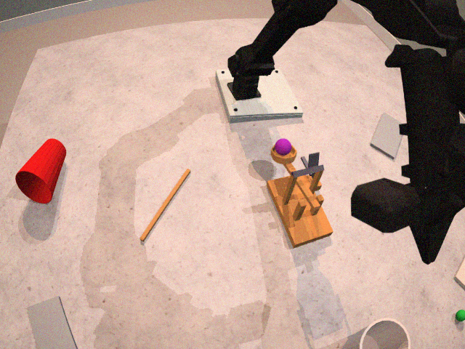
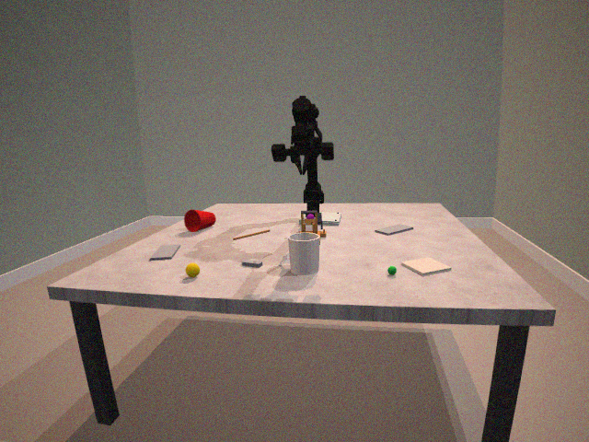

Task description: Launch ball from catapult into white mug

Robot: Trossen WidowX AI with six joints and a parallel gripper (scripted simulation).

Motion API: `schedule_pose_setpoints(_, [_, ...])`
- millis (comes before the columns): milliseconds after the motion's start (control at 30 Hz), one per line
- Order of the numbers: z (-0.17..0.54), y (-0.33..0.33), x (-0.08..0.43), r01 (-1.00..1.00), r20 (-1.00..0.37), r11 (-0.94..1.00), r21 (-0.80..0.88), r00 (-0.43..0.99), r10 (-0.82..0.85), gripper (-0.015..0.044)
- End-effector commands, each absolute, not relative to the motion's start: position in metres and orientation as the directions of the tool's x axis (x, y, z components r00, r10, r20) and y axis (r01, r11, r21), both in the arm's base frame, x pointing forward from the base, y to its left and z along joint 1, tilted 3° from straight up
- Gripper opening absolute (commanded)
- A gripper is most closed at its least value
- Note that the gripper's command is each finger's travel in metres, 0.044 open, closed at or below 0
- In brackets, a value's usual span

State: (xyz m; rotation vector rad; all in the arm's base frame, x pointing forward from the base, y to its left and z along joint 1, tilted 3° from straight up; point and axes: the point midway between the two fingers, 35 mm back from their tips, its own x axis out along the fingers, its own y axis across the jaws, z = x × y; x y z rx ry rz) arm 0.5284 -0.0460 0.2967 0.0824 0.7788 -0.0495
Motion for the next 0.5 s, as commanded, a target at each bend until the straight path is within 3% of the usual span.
schedule_pose_setpoints(0, [0.299, -0.045, 0.529, 0.074, -0.699, 0.995, 0.06, 0.715, -0.011, 0.0])
schedule_pose_setpoints(467, [0.259, -0.008, 0.499, -0.054, -0.813, 0.995, -0.079, 0.581, -0.034, 0.0])
